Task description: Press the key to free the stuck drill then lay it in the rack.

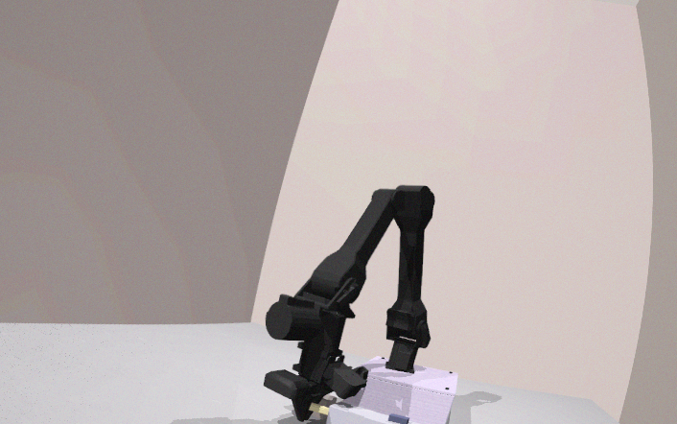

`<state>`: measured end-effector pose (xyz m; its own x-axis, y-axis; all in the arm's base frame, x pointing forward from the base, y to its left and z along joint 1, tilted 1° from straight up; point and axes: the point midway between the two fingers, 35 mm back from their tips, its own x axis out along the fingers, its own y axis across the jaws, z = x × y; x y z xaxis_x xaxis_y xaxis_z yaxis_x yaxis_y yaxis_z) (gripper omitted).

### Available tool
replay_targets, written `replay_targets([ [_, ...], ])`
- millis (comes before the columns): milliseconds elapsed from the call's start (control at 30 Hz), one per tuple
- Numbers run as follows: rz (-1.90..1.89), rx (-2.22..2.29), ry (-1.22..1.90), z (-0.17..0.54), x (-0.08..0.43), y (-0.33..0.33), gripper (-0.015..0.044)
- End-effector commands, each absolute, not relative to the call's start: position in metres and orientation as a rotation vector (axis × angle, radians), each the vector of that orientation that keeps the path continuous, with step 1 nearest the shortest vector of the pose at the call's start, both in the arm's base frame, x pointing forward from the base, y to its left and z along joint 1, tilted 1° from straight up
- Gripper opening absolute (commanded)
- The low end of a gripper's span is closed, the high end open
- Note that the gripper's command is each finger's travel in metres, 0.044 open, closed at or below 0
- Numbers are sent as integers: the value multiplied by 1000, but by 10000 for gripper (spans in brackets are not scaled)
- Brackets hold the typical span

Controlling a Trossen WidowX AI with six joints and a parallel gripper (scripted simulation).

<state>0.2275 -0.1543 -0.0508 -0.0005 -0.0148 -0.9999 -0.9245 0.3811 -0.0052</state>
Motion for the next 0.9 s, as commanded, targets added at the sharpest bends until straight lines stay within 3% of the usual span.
replay_targets([
  [0,910,-924,1375,-49,227,-154,0],
  [867,909,-926,1377,-50,217,-179,0],
])
